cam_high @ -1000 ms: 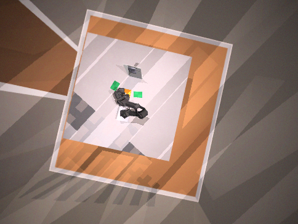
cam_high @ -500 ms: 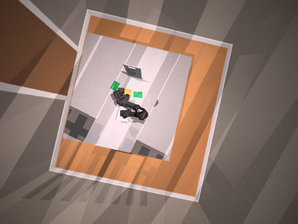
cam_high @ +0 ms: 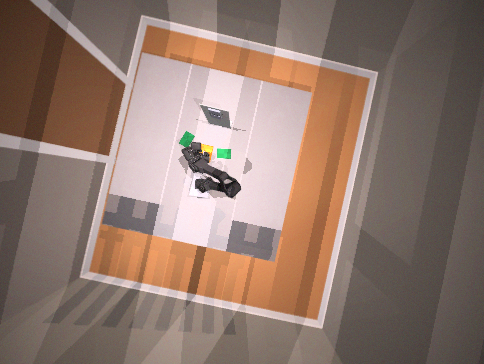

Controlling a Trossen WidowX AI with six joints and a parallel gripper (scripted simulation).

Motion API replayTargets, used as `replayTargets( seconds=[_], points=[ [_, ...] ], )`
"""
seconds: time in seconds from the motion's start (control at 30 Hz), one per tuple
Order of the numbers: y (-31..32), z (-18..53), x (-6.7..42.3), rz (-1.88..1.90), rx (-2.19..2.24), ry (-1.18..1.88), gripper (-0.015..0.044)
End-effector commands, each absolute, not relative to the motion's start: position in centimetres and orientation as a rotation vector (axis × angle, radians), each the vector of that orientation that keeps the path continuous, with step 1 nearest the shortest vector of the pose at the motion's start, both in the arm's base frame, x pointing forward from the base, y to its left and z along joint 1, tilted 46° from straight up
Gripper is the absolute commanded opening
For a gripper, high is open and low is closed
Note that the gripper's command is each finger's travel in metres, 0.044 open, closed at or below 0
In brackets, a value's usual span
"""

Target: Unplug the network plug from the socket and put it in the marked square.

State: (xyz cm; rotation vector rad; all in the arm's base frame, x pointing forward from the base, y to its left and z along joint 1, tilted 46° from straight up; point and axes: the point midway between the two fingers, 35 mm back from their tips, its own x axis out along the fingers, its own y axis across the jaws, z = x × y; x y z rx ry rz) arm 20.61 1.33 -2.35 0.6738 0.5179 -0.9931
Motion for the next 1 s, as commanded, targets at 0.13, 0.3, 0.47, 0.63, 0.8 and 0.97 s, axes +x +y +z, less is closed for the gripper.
replayTargets(
  seconds=[0.13, 0.3, 0.47, 0.63, 0.8, 0.97],
  points=[
    [1.9, -1.5, 20.7, -0.992, 0.676, 0.508, 0.0156],
    [2.2, -1.1, 20.6, -0.992, 0.676, 0.506, 0.0156],
    [2.5, -0.6, 20.6, -0.992, 0.675, 0.505, 0.0156],
    [2.8, -0.1, 20.5, -0.991, 0.674, 0.503, 0.0156],
    [3.1, 0.4, 20.4, -0.991, 0.672, 0.500, 0.0156],
    [3.7, 0.6, 20.6, -0.992, 0.670, 0.511, 0.0156]
  ],
)
